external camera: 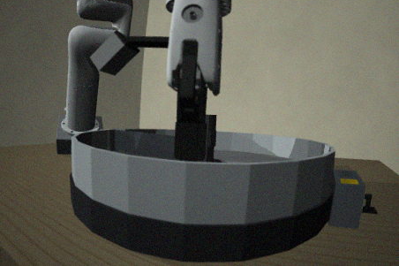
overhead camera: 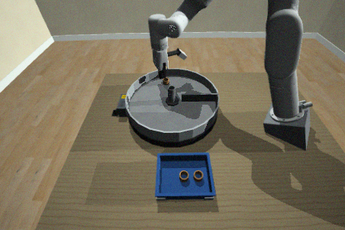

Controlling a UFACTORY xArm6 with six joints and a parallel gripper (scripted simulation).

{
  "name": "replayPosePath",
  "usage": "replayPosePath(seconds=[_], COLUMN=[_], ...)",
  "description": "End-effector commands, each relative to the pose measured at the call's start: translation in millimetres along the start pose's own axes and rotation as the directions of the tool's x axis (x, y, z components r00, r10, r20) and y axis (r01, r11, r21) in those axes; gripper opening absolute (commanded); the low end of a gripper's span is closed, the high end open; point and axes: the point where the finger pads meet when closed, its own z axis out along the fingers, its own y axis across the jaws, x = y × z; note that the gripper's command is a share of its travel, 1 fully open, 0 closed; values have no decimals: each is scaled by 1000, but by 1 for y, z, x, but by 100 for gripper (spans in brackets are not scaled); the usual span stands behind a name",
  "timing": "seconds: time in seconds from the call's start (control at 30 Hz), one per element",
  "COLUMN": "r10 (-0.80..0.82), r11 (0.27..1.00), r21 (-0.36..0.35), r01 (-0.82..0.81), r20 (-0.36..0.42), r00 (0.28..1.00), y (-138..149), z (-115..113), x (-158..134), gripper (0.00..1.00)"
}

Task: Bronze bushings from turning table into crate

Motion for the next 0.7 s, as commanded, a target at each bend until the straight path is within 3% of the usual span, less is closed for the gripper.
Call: replayPosePath(seconds=[0.0,0.17,0.33,0.37,0.67], r10=[1,1,1,1,14], r11=[1000,1000,1000,1000,1000], r21=[11,11,11,11,11], r01=[-1,-1,-1,-1,-14], r20=[12,12,12,12,12], r00=[1000,1000,1000,1000,1000], y=[-4,-3,-3,-3,-2], z=[-29,-69,-76,-76,-76], x=[-3,-3,-3,-3,-2], gripper=[0,0,0,54,54])
